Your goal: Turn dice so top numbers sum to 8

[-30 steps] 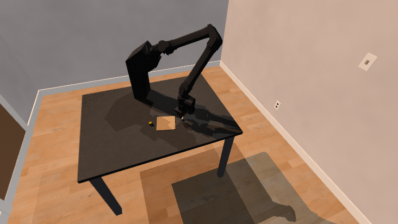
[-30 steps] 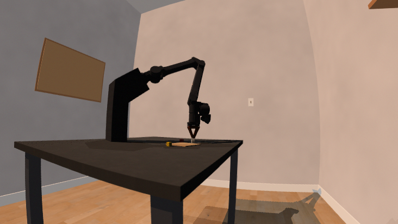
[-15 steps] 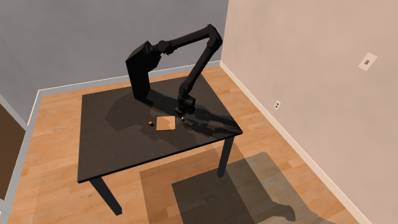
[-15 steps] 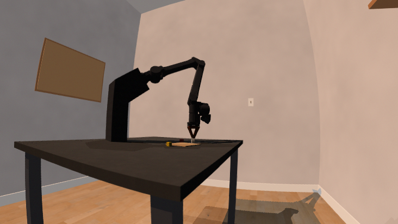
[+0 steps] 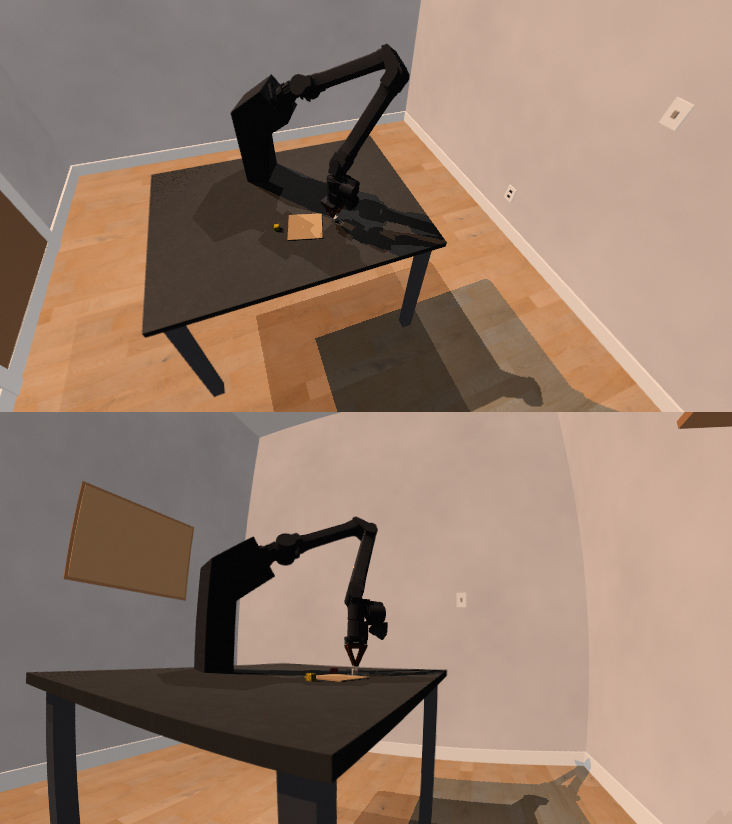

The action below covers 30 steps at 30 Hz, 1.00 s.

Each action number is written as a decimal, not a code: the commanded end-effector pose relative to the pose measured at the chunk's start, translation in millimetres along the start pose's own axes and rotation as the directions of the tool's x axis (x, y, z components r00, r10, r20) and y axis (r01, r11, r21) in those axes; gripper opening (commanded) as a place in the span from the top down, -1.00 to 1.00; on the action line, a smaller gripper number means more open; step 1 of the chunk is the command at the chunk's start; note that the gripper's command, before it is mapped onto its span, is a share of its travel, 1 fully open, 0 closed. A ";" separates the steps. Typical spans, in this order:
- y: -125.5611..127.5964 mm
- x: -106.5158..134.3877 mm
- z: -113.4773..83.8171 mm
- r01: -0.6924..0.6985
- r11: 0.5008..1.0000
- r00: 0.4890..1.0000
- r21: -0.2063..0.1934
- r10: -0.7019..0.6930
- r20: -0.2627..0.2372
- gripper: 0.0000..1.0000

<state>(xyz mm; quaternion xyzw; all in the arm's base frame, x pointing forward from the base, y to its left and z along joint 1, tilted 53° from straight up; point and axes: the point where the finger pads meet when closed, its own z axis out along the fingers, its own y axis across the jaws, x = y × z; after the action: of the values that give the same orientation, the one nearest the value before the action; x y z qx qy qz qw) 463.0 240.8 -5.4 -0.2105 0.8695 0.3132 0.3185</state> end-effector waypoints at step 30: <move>7.3 1.4 14.3 0.003 1.000 1.000 -0.009 -0.003 0.000 0.32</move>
<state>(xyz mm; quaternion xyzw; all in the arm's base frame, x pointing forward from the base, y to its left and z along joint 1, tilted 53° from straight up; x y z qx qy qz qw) 462.6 243.7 -10.9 -0.2091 0.8709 0.3124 0.3166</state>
